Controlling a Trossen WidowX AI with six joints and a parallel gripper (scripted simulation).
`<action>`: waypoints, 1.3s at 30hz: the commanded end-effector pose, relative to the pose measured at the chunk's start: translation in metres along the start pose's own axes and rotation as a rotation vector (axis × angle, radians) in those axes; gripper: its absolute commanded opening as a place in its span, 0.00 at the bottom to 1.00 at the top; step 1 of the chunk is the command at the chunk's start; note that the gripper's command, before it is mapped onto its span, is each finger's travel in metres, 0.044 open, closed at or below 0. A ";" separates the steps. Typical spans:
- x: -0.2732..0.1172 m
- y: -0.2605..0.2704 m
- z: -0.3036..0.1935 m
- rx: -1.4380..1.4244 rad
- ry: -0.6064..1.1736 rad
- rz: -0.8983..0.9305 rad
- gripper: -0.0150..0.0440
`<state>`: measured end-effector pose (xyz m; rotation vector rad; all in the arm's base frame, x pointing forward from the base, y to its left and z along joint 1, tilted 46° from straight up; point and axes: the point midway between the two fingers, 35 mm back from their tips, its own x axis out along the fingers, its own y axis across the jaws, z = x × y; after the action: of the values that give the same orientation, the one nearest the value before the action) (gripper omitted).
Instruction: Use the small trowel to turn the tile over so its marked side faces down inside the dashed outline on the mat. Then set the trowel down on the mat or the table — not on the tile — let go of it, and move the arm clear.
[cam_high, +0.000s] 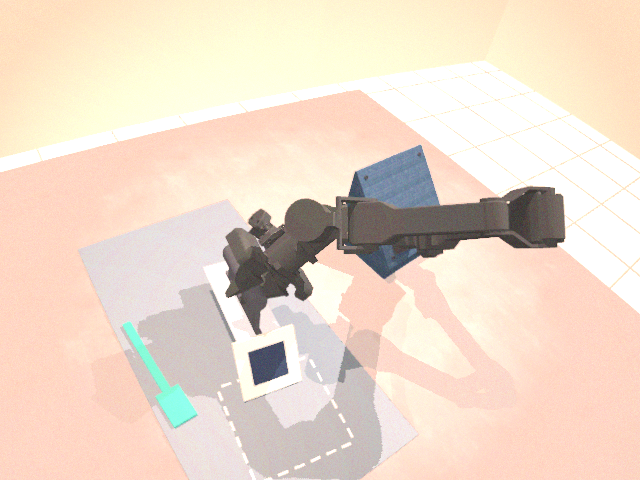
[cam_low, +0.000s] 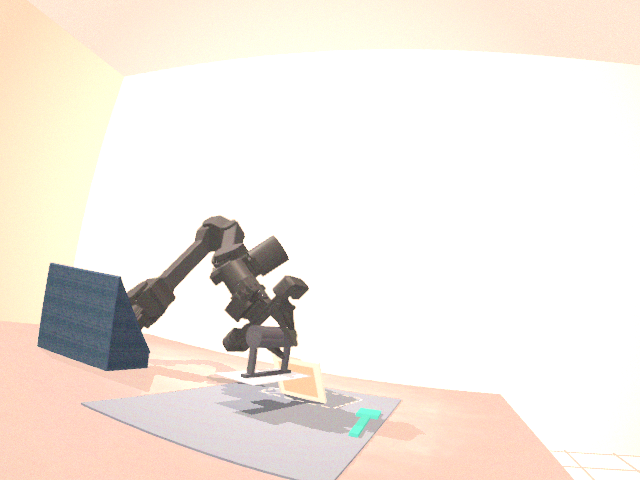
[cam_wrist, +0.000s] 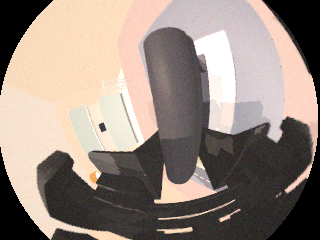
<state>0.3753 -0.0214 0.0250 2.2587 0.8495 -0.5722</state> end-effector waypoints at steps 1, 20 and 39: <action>-0.003 0.010 -0.010 -0.008 0.002 0.023 0.25; -0.001 0.007 -0.046 -0.007 0.003 0.023 0.25; -0.019 0.028 0.009 -0.010 -0.001 0.022 0.25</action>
<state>0.3788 -0.0378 0.0397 2.2574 0.8460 -0.5732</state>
